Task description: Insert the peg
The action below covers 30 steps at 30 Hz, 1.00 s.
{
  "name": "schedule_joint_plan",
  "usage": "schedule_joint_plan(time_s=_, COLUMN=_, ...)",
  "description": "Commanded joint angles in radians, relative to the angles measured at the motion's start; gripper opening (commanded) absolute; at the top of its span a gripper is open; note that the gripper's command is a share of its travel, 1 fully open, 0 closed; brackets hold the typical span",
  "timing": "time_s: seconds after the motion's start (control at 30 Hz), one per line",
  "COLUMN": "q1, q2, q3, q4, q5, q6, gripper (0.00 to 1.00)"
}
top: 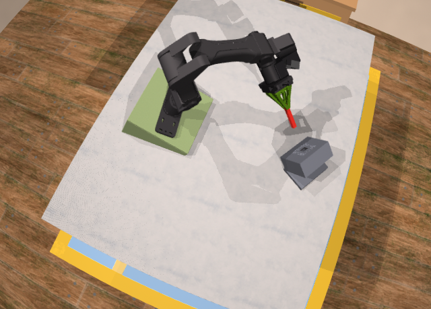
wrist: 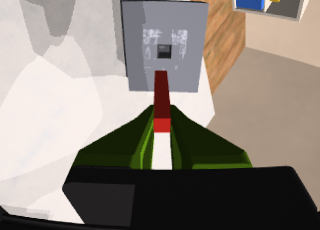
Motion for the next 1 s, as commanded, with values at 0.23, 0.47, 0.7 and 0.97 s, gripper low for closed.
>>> schedule_joint_plan(time_s=0.23, q1=0.027, q2=-0.01, q3=-0.015, q4=0.017, q5=0.045, q6=0.017, gripper=0.0)
schedule_joint_plan(time_s=0.47, q1=-0.001, q2=-0.012, q3=-0.033, q4=0.069, q5=0.027, q6=-0.025, gripper=0.0)
schedule_joint_plan(time_s=0.7, q1=-0.03, q2=-0.013, q3=-0.053, q4=0.127, q5=0.008, q6=-0.068, gripper=0.0)
schedule_joint_plan(time_s=0.97, q1=-0.065, q2=-0.011, q3=-0.075, q4=0.197, q5=-0.017, q6=-0.121, gripper=0.0)
